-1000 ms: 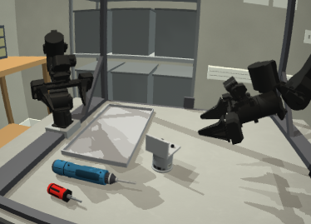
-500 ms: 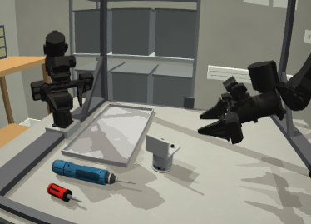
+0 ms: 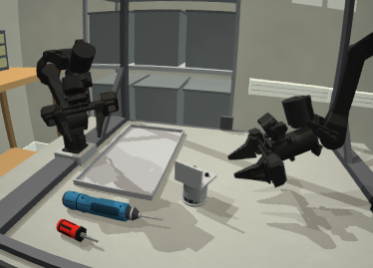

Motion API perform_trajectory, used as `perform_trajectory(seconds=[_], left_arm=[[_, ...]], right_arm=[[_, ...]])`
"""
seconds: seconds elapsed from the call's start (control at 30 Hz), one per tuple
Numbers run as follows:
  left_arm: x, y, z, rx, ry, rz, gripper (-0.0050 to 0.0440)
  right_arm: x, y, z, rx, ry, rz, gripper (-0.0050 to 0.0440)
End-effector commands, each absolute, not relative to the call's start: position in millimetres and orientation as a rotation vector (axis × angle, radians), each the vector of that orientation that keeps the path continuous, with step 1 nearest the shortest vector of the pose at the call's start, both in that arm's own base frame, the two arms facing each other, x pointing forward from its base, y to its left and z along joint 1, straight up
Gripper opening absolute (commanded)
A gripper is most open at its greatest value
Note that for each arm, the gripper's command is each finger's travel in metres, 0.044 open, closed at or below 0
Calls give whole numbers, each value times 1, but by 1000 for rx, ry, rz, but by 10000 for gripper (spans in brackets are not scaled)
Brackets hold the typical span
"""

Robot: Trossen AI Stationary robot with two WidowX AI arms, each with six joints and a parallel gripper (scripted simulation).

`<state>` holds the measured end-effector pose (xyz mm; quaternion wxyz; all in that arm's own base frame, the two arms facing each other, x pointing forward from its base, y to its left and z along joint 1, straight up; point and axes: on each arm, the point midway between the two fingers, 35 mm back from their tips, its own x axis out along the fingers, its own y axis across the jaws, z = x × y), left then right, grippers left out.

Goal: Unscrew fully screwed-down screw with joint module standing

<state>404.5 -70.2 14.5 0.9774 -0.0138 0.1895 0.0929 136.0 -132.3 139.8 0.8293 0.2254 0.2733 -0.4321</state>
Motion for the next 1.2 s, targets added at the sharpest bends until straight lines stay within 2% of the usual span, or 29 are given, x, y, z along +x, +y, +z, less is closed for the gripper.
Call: perform_trajectory(seconds=[0.0, 0.67, 1.17], left_arm=[[418, -81, 4, -57, 295, 303, 385], [423, -92, -23, -75, 259, 430, 385], [424, -91, -22, -76, 258, 431, 385]], right_arm=[[145, -138, 144, 547, 568, -1045, 305], [169, -162, 120, 1135, 413, -1471, 305], [187, -187, 98, 1598, 271, -1800, 305]])
